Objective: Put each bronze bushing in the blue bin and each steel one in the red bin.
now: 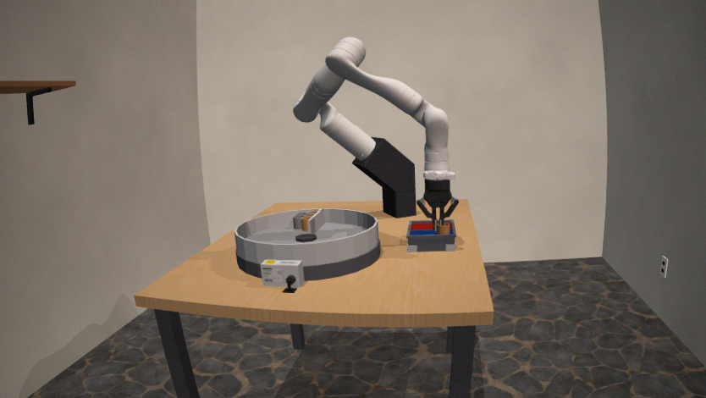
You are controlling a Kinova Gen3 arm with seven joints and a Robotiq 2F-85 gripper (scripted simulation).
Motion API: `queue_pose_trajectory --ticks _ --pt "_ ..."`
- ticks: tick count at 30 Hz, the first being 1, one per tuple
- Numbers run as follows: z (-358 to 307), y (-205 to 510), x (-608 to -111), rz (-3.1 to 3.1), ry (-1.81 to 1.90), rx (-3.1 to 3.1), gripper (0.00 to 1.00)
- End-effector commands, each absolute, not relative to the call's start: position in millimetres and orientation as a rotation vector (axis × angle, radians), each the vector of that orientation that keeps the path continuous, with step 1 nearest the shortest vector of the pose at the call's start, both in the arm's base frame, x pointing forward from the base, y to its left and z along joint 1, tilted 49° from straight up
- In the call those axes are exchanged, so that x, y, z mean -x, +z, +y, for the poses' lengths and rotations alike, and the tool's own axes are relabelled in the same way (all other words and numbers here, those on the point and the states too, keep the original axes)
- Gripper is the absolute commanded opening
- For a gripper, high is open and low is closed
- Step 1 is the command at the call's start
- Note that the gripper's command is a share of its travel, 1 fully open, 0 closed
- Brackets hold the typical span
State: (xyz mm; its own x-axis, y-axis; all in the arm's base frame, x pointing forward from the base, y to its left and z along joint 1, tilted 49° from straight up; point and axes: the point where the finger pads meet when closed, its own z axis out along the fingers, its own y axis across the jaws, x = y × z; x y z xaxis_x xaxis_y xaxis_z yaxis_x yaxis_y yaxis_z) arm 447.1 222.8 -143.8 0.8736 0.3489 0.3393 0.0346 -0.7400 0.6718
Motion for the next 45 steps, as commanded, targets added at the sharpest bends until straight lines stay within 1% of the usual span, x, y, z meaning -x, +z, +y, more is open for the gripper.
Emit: queue_pose_trajectory --ticks 1,45 --pt "225 -145 -451 0.275 0.604 -2.353 0.00" --pt "211 -160 -461 0.275 0.603 -2.352 0.00"
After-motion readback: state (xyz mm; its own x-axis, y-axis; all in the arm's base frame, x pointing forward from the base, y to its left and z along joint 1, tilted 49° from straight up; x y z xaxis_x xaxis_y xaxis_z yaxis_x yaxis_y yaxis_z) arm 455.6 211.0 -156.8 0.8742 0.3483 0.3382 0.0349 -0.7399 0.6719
